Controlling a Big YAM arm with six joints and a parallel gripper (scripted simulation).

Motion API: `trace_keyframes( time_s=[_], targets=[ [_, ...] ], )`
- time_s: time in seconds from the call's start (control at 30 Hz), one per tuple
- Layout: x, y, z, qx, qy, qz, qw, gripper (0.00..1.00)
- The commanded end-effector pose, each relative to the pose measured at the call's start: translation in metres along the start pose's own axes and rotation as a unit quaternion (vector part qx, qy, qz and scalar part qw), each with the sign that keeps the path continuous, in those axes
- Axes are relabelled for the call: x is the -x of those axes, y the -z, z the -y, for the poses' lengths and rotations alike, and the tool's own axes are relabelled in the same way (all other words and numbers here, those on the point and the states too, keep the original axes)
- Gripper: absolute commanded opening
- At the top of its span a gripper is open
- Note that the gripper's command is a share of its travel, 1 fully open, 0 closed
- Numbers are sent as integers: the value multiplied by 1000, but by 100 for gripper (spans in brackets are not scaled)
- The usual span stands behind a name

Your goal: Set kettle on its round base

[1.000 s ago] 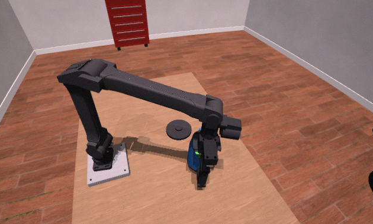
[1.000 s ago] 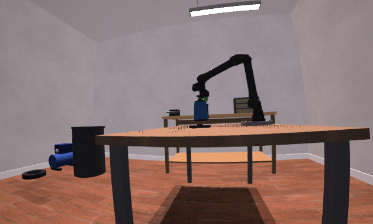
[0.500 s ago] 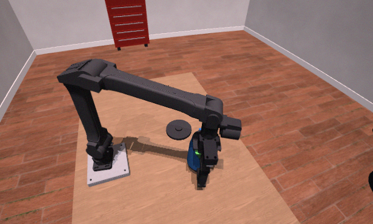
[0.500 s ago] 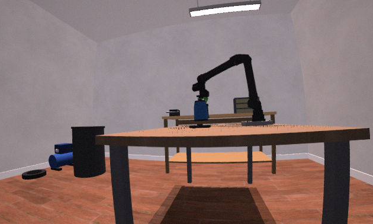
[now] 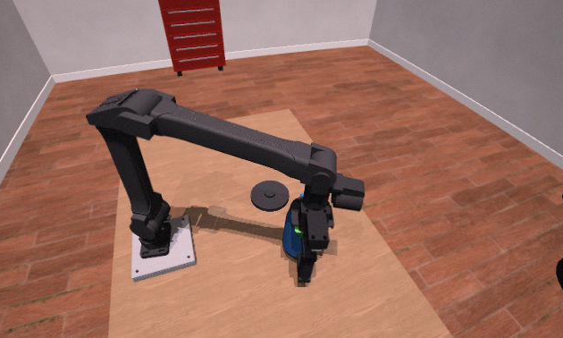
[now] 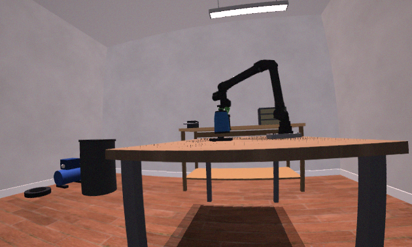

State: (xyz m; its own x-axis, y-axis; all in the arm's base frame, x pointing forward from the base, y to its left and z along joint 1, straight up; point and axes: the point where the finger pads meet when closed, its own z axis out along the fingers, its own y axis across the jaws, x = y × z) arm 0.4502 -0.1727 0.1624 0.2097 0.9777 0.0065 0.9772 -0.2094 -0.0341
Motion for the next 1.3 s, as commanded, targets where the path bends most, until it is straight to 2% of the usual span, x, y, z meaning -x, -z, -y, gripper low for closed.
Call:
trace_keyframes(
  time_s=[0.0,1.27],
  targets=[
    [-2,51,-18,52,5,8,999,0],
    [-3,51,-18,52,4,8,999,0]
  ],
)
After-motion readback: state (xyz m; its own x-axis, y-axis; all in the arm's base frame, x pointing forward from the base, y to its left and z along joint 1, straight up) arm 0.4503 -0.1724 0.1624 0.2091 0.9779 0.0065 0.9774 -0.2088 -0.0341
